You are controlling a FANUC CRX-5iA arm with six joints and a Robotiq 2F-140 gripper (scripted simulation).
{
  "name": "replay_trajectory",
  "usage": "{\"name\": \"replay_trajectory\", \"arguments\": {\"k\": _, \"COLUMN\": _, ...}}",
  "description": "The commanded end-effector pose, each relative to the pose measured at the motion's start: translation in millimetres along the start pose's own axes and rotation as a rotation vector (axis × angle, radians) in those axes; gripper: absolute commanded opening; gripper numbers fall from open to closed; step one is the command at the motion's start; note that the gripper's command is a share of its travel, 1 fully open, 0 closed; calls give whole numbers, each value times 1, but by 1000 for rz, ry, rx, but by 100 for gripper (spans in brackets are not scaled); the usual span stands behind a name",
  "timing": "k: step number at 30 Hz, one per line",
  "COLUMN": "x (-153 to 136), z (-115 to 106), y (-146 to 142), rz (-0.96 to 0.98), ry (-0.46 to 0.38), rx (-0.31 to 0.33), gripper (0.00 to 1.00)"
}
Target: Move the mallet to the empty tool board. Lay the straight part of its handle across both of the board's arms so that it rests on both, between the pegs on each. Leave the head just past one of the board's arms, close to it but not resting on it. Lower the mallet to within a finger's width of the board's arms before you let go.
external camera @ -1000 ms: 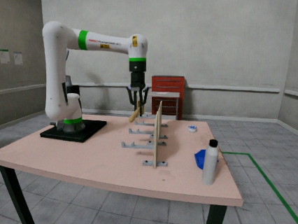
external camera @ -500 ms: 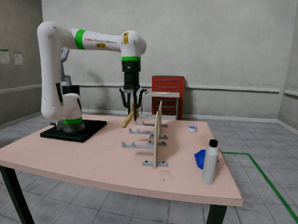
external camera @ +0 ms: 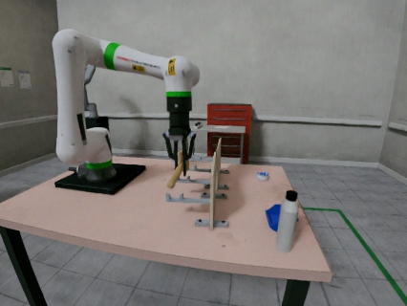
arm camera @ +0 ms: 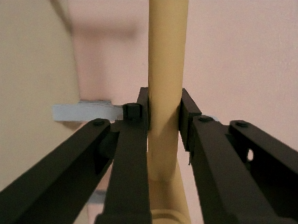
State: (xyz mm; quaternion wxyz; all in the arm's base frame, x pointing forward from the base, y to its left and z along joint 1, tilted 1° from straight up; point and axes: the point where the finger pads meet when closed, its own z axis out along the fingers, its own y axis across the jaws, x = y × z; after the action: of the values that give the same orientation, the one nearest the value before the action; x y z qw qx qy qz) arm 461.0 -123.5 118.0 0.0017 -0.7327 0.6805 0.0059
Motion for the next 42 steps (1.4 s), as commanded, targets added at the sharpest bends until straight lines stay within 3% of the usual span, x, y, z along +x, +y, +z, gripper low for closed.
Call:
{"name": "replay_trajectory", "arguments": {"k": 1, "x": 1, "z": 28, "y": -1, "rz": 0, "ry": 2, "rx": 3, "gripper": 10}}
{"name": "replay_trajectory", "arguments": {"k": 21, "x": 1, "z": 48, "y": -3, "rz": 0, "ry": 2, "rx": 3, "gripper": 10}}
{"name": "replay_trajectory", "arguments": {"k": 36, "x": 1, "z": 49, "y": -3, "rz": 0, "ry": 2, "rx": 3, "gripper": 10}}
{"name": "replay_trajectory", "arguments": {"k": 37, "x": 1, "z": 49, "y": -3, "rz": 0, "ry": 2, "rx": 3, "gripper": 100}}
{"name": "replay_trajectory", "arguments": {"k": 42, "x": 1, "z": 49, "y": -3, "rz": 0, "ry": 2, "rx": 3, "gripper": 100}}
